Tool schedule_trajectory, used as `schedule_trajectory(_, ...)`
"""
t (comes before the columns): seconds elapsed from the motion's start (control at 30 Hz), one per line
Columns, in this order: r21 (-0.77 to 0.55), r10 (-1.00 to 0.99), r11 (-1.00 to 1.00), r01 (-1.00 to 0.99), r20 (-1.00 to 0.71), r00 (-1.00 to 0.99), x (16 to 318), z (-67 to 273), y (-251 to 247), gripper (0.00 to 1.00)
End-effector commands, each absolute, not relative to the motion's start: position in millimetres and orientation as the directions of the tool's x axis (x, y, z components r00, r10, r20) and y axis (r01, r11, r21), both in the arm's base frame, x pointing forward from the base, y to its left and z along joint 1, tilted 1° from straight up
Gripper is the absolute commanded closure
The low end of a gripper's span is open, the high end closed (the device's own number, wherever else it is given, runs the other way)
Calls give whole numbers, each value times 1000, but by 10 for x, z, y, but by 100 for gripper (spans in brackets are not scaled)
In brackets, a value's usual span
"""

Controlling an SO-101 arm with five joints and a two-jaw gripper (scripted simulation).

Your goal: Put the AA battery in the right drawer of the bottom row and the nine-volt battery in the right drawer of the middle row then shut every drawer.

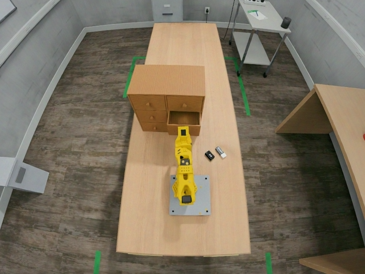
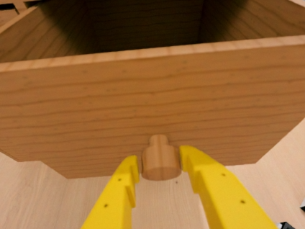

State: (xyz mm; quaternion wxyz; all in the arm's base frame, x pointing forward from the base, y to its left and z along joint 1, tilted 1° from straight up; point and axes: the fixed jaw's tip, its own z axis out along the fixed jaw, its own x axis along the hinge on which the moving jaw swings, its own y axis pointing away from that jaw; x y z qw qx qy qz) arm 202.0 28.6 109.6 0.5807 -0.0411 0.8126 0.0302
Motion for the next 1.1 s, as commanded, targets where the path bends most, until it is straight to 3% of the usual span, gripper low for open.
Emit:
schedule_trajectory(0.0, -1, -38, 994, -113, -944, -329, 2009, 1072, 306, 85)
schedule_trajectory(0.4, -1, -38, 994, -113, -944, -329, 2009, 1072, 306, 79)
schedule_trajectory(1.07, -32, -115, 986, -162, -838, -534, 1649, 1092, 315, 79)
